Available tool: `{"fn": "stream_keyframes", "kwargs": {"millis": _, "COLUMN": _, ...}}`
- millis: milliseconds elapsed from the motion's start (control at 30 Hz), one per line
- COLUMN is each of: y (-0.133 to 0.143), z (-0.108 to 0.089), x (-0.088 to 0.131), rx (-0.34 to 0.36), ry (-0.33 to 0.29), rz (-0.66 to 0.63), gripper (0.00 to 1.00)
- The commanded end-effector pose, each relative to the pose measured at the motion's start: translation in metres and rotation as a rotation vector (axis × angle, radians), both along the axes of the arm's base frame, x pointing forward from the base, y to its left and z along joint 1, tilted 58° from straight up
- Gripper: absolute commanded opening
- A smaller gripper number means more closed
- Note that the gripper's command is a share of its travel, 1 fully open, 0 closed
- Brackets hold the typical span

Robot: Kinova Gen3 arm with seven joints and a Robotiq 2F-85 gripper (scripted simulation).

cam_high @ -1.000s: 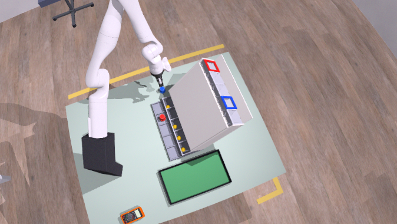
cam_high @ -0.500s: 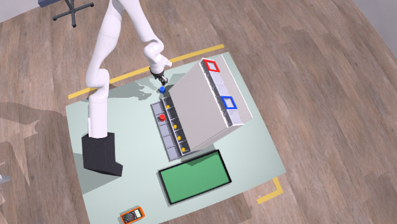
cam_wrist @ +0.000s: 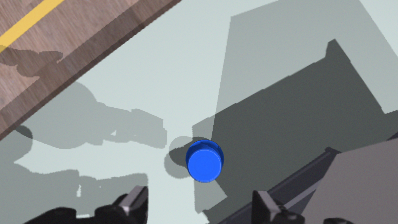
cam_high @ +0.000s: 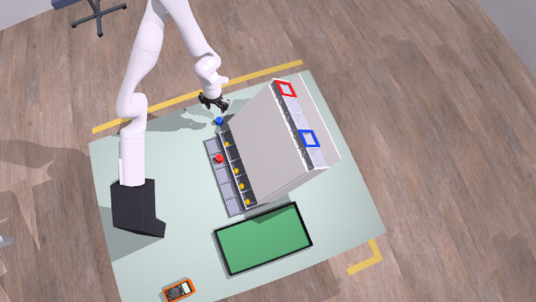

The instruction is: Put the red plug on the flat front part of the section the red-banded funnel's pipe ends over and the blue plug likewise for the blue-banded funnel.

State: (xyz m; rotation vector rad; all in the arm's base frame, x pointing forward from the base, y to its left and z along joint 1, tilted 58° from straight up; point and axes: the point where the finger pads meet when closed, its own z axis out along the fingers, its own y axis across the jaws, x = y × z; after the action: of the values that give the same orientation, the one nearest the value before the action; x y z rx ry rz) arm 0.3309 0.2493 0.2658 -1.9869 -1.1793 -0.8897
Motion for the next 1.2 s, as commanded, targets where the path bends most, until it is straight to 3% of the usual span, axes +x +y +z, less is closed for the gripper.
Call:
{"fn": "stream_keyframes", "kwargs": {"millis": 0, "y": 0.000, "z": 0.000, "x": 0.000, "rx": 0.006, "ry": -0.073, "rz": 0.031, "gripper": 0.70}}
{"fn": "stream_keyframes", "kwargs": {"millis": 200, "y": 0.000, "z": 0.000, "x": 0.000, "rx": 0.006, "ry": -0.073, "rz": 0.031, "gripper": 0.70}}
{"fn": "stream_keyframes", "kwargs": {"millis": 233, "y": 0.000, "z": 0.000, "x": 0.000, "rx": -0.059, "ry": -0.298, "rz": 0.182, "gripper": 0.70}}
{"fn": "stream_keyframes", "kwargs": {"millis": 300, "y": 0.000, "z": 0.000, "x": 0.000, "rx": -0.064, "ry": -0.318, "rz": 0.194, "gripper": 0.70}}
{"fn": "stream_keyframes", "kwargs": {"millis": 433, "y": 0.000, "z": 0.000, "x": 0.000, "rx": -0.105, "ry": -0.474, "rz": 0.295, "gripper": 0.70}}
{"fn": "stream_keyframes", "kwargs": {"millis": 767, "y": 0.000, "z": 0.000, "x": 0.000, "rx": -0.105, "ry": -0.474, "rz": 0.295, "gripper": 0.70}}
{"fn": "stream_keyframes", "kwargs": {"millis": 800, "y": 0.057, "z": -0.036, "x": 0.018, "rx": -0.124, "ry": -0.549, "rz": 0.344, "gripper": 0.70}}
{"fn": "stream_keyframes", "kwargs": {"millis": 1167, "y": 0.078, "z": -0.050, "x": 0.024, "rx": -0.124, "ry": -0.549, "rz": 0.344, "gripper": 0.70}}
